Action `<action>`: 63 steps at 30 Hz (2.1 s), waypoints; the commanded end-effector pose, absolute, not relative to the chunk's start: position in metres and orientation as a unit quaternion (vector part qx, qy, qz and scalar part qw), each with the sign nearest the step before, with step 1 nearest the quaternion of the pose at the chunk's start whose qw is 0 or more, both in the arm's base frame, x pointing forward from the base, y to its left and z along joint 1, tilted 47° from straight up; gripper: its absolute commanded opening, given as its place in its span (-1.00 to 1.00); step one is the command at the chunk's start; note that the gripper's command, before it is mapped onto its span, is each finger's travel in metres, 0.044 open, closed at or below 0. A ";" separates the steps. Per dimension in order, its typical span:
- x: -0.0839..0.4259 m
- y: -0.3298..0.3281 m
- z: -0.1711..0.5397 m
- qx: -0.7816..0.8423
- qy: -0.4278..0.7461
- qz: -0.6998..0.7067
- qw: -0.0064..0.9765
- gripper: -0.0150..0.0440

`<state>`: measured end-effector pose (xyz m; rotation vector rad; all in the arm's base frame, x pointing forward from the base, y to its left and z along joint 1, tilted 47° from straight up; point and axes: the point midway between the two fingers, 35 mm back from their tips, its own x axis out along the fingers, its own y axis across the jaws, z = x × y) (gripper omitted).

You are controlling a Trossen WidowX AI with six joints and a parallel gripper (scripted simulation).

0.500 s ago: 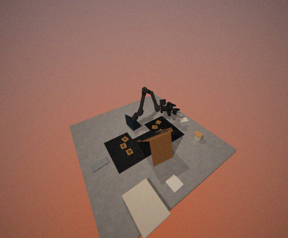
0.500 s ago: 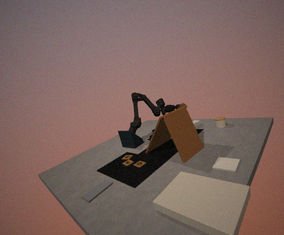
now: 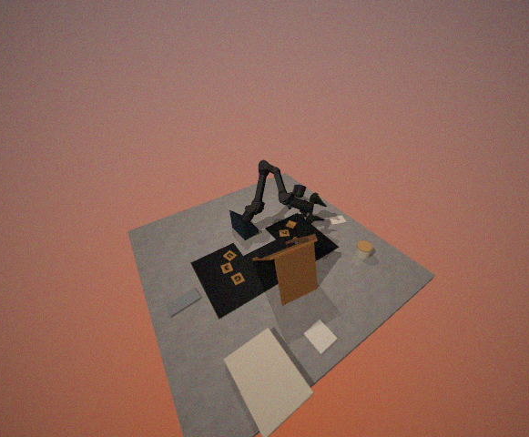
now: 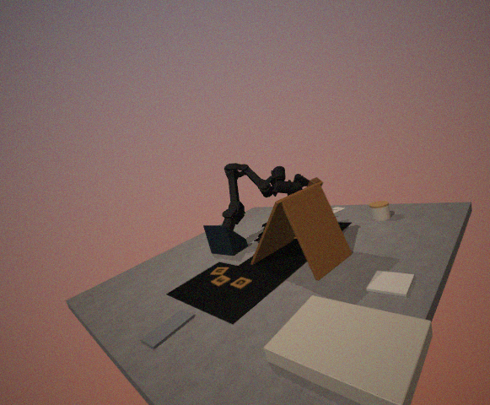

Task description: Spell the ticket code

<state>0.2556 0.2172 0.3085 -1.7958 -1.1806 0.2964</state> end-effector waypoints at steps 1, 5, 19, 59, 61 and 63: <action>0.286 0.168 0.256 -0.677 -0.339 0.247 0.605 1.00; 0.296 0.137 0.225 -0.616 -0.239 0.299 0.689 1.00; 0.276 0.033 0.126 -0.215 0.134 0.308 0.917 1.00; 0.220 -0.024 0.080 0.243 0.349 0.153 0.892 1.00; 0.227 -0.031 0.092 0.186 0.350 0.185 0.899 1.00; 0.234 -0.037 0.104 0.131 0.347 0.219 0.903 1.00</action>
